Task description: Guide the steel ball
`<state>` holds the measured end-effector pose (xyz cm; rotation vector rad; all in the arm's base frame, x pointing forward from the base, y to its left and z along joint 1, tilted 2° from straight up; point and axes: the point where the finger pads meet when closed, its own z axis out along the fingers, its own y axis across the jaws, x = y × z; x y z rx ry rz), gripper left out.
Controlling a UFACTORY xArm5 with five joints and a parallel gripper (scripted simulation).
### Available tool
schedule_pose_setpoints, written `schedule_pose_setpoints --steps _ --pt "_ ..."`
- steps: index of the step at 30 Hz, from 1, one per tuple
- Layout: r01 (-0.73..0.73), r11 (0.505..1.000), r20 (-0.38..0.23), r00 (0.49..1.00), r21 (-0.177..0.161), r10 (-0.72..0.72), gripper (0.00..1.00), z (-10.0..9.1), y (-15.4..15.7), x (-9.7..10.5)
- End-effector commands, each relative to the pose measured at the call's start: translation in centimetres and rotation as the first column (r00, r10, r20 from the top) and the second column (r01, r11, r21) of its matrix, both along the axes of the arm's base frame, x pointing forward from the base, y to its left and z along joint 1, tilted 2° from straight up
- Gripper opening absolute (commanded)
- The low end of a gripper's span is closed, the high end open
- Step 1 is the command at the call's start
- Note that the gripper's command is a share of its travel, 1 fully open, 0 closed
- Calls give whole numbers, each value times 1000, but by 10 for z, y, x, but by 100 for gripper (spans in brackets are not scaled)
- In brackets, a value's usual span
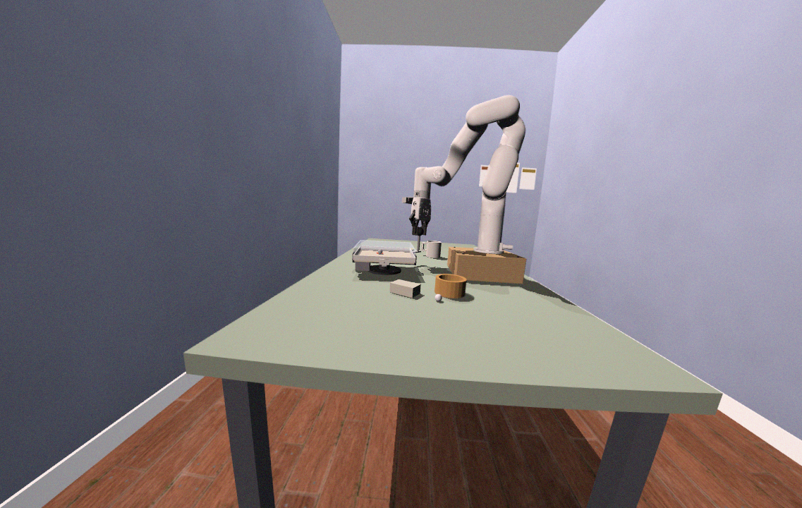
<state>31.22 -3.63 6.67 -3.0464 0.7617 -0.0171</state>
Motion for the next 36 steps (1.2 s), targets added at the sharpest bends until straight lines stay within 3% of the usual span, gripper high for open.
schedule_pose_setpoints --steps 1,36 --pt "0 1000 3 1000 0 0 62 4 0 1" --pt "0 1000 3 1000 0 0 62 52 1 1"
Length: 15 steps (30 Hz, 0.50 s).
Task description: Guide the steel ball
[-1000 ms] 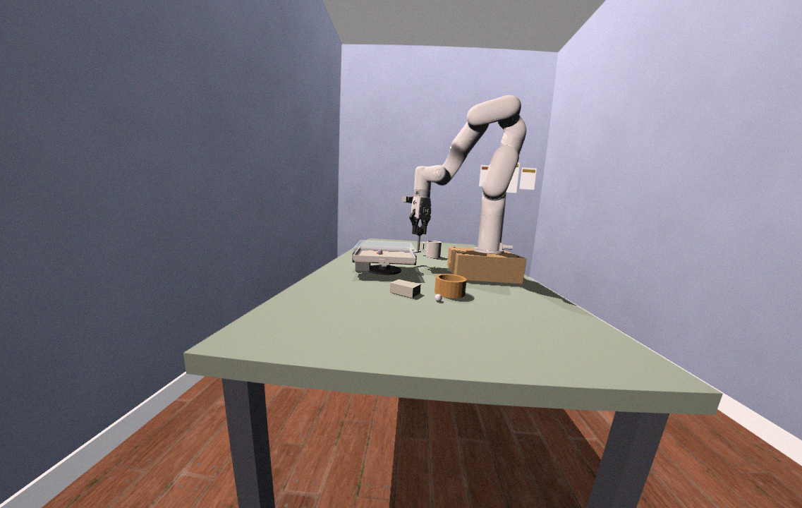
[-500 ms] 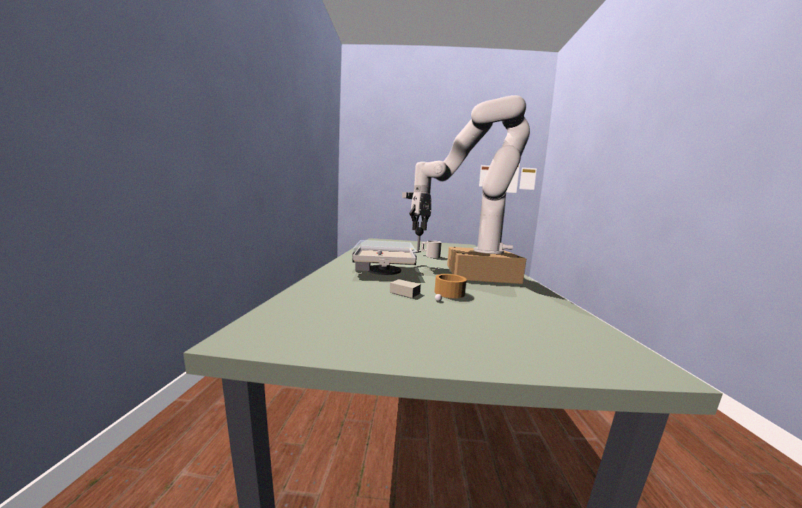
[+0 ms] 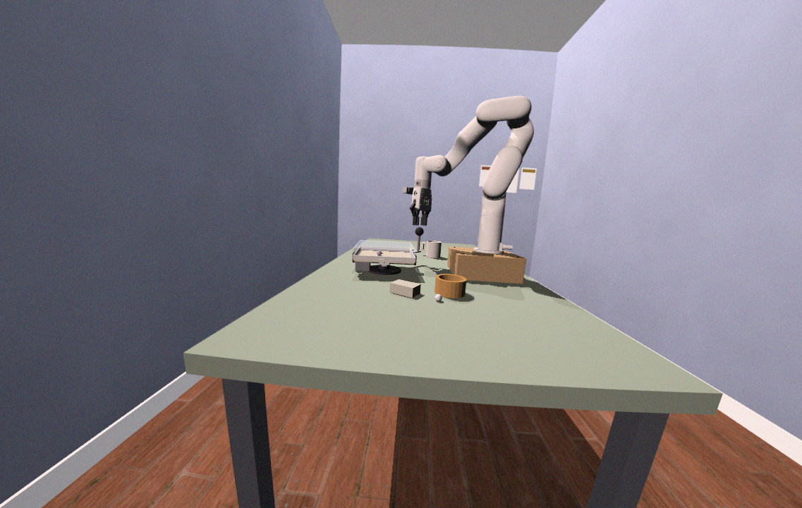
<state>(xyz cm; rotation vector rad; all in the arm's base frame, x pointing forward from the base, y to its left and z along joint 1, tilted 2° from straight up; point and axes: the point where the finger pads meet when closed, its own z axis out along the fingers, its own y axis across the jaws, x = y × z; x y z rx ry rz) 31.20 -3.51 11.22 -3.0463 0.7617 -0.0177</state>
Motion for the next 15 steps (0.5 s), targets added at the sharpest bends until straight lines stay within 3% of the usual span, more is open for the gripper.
schedule_pose_setpoints --steps 1,15 --pt "0 1000 3 1000 0 0 62 7 0 1" --pt "0 1000 3 1000 0 0 62 14 0 1"
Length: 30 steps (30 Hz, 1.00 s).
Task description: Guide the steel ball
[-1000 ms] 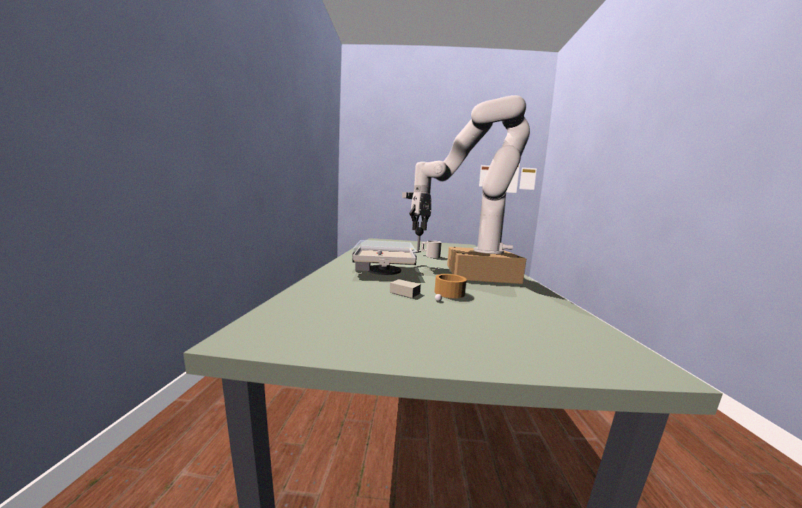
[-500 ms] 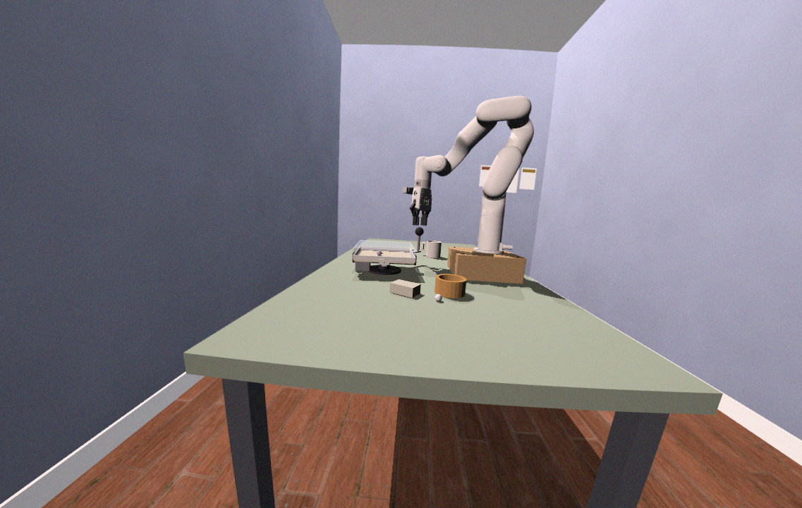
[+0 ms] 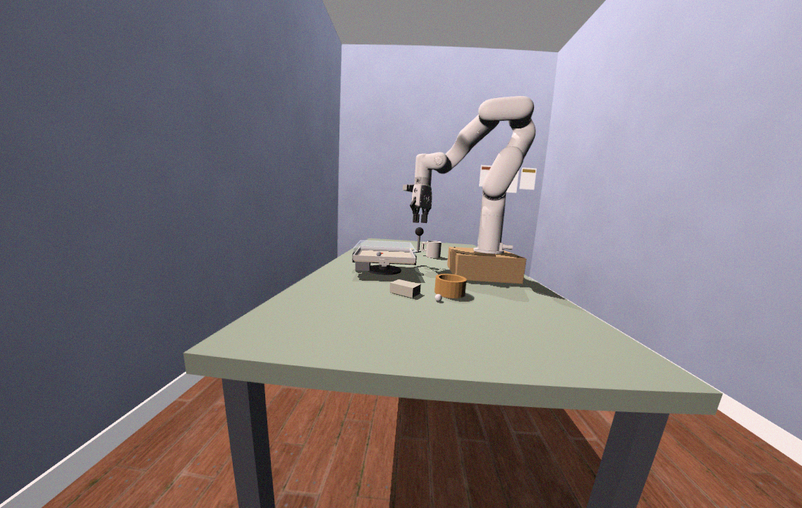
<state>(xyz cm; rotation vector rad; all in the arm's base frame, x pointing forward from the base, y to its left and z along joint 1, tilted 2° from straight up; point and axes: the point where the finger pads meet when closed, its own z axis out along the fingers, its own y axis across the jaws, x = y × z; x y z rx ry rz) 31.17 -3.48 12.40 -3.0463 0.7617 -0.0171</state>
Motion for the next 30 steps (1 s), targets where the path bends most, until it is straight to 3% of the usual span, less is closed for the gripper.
schedule_pose_setpoints --steps 1,3,4,30 --pt "0 1000 3 1000 0 0 62 2 0 1" --pt "0 1000 3 1000 0 0 62 2 0 1" --pt "0 1000 3 1000 0 0 100 2 0 1" --pt "0 1000 3 1000 0 0 100 2 0 1"
